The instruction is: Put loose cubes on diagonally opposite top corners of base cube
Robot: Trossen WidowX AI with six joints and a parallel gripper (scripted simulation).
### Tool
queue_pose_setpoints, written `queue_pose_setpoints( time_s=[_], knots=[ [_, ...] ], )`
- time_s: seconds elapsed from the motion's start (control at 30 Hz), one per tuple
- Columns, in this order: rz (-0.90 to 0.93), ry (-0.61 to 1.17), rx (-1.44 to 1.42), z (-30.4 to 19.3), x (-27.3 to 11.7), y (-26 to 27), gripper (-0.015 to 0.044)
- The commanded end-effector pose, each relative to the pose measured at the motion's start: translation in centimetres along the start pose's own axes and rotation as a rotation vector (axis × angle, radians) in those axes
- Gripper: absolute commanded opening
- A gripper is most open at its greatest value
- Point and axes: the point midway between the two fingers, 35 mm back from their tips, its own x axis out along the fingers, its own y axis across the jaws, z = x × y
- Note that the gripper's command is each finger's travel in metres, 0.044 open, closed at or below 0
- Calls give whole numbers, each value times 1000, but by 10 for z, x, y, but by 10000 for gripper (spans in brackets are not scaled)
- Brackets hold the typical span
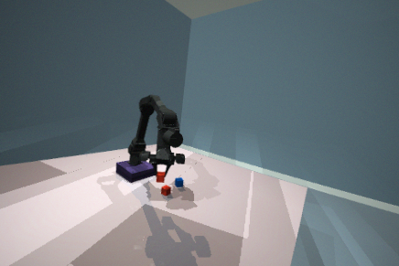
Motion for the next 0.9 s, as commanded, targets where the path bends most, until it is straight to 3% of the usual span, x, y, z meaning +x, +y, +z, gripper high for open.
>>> queue_pose_setpoints(
  time_s=[0.0,0.87],
  knots=[
    [-1,-6,18,-8,0,7,105],
    [-7,4,165,-68,14,53,105]
  ],
)
